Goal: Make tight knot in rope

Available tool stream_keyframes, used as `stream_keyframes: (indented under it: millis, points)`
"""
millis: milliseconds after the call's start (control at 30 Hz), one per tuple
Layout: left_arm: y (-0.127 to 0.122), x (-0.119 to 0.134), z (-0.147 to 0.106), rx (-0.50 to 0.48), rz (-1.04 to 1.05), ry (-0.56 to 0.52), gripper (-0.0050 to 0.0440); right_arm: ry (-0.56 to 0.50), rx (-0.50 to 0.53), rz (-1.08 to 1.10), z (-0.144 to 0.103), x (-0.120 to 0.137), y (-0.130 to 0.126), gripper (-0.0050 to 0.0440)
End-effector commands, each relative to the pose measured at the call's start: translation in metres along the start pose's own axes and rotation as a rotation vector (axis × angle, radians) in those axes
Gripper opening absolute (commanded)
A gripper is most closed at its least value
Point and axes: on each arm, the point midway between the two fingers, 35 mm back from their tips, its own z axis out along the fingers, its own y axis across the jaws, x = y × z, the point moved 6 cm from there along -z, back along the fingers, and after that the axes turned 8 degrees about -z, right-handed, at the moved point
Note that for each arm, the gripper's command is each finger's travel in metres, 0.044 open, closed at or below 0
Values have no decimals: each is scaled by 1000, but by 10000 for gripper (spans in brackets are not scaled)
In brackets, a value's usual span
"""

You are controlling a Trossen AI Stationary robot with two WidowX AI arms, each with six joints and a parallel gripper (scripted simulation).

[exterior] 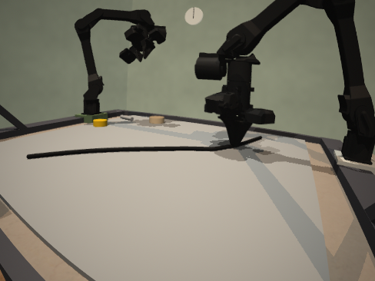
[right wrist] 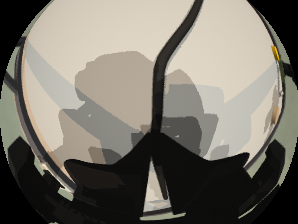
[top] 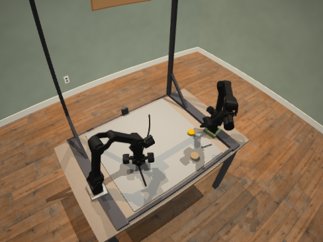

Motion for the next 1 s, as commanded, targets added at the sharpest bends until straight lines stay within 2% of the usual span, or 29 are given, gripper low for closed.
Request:
stream_keyframes:
  millis: [0,967]
  points:
    - [0,-2,-2,-8,5,3,85,-16,25,3,-8,-4,2,30]
    - [0,-2,-2,-8,5,3,85,-19,23,3,-7,-42,32,30]
